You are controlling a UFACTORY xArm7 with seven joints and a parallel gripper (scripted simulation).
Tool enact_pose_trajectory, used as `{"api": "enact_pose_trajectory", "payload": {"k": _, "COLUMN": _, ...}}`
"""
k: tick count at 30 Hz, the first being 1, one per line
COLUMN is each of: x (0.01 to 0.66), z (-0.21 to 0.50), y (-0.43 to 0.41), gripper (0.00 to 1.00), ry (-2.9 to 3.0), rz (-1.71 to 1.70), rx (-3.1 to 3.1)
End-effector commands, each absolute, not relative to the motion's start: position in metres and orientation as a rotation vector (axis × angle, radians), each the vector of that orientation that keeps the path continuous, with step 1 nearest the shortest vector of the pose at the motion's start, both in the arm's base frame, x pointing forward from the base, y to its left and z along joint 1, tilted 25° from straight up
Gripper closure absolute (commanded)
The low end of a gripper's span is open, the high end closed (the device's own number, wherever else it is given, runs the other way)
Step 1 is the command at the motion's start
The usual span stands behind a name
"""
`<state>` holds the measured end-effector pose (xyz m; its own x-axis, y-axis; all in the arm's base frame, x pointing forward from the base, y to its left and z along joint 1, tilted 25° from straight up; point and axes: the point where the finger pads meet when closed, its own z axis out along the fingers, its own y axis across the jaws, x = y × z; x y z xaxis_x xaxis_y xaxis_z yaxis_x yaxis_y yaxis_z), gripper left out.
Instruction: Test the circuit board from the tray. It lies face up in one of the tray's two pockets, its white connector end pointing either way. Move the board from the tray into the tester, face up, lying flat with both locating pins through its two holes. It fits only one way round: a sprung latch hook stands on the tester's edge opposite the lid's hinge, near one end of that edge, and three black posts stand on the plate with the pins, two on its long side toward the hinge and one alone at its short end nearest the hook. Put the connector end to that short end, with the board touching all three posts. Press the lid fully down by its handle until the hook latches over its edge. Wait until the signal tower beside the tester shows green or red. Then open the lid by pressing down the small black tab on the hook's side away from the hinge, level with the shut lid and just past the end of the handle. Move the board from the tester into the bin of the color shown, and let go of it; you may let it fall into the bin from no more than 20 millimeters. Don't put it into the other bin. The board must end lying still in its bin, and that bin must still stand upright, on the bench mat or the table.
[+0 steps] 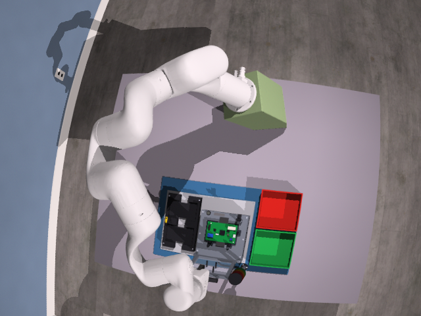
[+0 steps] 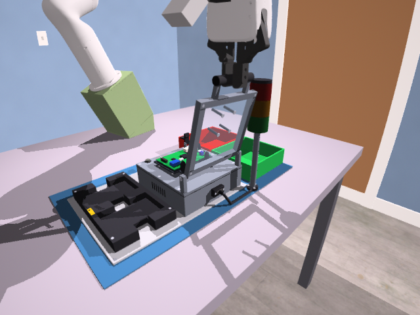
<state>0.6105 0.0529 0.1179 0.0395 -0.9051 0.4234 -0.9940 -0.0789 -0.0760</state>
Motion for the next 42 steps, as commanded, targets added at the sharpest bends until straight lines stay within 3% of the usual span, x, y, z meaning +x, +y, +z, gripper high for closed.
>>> {"api": "enact_pose_trajectory", "payload": {"k": 1, "x": 0.612, "z": 0.12, "y": 0.055, "gripper": 1.0, "ry": -1.953, "rz": 0.544, "rx": 2.081}}
{"api": "enact_pose_trajectory", "payload": {"k": 42, "x": 0.601, "z": 0.121, "y": 0.055, "gripper": 1.0, "ry": -1.953, "rz": 0.544, "rx": 2.081}}
